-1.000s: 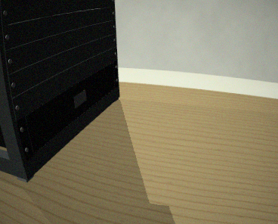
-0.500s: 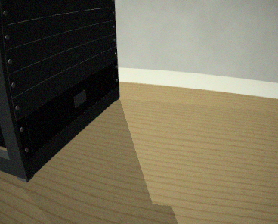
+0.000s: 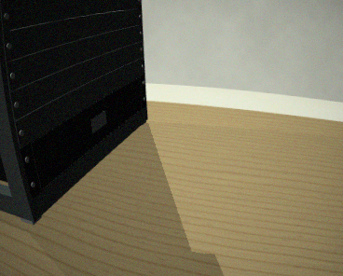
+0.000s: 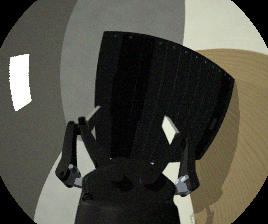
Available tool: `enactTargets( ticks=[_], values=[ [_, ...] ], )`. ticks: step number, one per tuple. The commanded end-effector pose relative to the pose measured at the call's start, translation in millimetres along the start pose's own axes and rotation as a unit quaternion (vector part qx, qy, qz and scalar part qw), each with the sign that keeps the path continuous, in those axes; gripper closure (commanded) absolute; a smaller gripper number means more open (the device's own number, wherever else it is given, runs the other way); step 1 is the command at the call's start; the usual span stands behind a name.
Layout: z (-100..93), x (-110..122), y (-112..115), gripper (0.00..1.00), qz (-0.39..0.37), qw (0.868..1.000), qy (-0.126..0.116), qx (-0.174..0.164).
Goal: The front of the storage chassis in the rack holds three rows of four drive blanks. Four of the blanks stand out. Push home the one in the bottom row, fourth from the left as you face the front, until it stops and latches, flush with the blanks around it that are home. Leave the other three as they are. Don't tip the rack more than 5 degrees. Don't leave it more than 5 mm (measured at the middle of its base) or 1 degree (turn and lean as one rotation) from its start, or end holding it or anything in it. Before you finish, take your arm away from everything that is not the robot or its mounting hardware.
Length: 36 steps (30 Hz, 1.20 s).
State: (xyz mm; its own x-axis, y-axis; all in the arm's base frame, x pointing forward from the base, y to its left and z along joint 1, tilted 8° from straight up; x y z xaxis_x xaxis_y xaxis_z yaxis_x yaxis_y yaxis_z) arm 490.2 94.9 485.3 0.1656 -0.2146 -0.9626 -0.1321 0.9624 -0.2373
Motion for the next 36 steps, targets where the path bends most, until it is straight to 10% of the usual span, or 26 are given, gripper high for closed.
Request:
enactTargets(
  ticks=[1,36],
  values=[
    [0.4,0.0,-1.9,0.00,0.004,1.000,-0.001,0.003],
    [0.4,0.0,-1.9,0.00,0.004,1.000,-0.001,0.003]
  ],
)
Point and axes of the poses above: the point where the finger pads meet when closed, its own z axis out along the fingers, its own x axis across the jaws, y = z × x, the point moved 9 cm from there along -z, back along the fingers, and after that the axes turned 13 degrees about -z, right-handed, at the moved point
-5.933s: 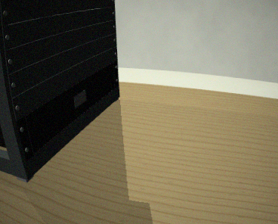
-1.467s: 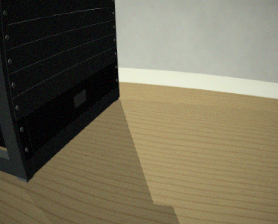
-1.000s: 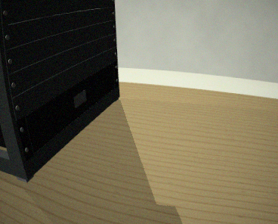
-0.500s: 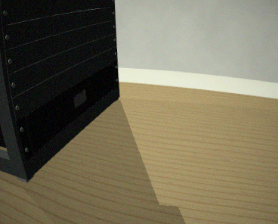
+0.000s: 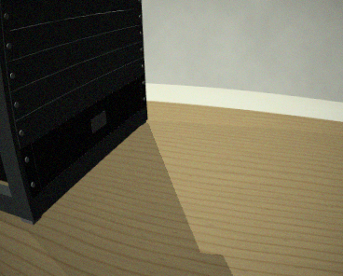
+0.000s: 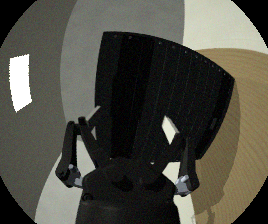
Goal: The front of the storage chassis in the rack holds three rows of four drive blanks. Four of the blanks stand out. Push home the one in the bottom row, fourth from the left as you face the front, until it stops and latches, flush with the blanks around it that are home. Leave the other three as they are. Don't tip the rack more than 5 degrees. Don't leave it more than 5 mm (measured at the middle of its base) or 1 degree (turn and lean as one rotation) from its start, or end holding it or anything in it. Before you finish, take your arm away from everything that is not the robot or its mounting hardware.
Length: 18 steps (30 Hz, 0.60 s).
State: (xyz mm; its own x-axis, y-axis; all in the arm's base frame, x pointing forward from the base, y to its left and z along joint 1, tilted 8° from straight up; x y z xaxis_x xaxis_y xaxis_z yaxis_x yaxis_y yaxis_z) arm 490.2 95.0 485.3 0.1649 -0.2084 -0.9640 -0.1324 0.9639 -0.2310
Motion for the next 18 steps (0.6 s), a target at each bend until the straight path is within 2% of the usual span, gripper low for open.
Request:
enactTargets(
  ticks=[1,4,5,18],
  values=[
    [0.4,0.0,-1.9,0.00,0.001,1.000,-0.001,0.003],
    [0.4,0.0,-1.9,0.00,0.001,1.000,-0.001,0.003],
    [0.4,0.0,-1.9,1.00,0.001,1.000,-0.001,0.003],
    [0.4,0.0,-1.9,1.00,0.001,1.000,-0.001,0.003]
  ],
)
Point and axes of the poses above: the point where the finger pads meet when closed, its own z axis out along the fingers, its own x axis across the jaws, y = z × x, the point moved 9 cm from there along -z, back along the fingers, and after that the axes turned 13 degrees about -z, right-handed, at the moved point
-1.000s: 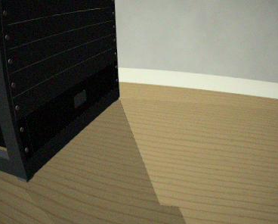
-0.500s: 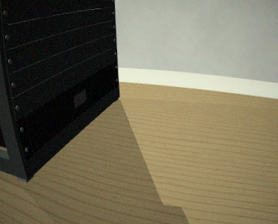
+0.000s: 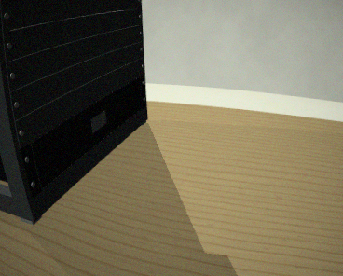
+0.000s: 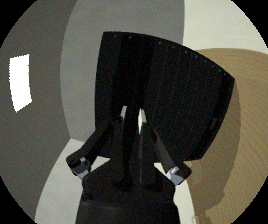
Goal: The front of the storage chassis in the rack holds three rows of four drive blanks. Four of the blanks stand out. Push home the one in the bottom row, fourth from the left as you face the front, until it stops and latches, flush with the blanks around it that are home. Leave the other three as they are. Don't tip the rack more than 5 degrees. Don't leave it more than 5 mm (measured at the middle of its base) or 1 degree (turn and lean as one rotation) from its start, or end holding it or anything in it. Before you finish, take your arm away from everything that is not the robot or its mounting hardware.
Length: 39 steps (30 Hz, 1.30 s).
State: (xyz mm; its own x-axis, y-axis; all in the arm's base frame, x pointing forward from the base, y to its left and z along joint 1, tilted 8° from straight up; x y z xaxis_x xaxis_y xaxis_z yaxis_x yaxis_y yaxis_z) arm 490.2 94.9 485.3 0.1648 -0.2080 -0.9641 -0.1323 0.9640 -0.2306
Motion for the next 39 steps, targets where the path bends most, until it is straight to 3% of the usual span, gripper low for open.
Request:
enactTargets(
  ticks=[1,27,39],
  values=[
    [0.4,0,-2,1.00,0.001,1.000,-0.001,0.003],
    [0.1,1,-4,1.00,0.001,1.000,-0.001,0.003],
    [-7.0,14,-43,1.00,0.001,1.000,-0.001,0.003]
  ],
)
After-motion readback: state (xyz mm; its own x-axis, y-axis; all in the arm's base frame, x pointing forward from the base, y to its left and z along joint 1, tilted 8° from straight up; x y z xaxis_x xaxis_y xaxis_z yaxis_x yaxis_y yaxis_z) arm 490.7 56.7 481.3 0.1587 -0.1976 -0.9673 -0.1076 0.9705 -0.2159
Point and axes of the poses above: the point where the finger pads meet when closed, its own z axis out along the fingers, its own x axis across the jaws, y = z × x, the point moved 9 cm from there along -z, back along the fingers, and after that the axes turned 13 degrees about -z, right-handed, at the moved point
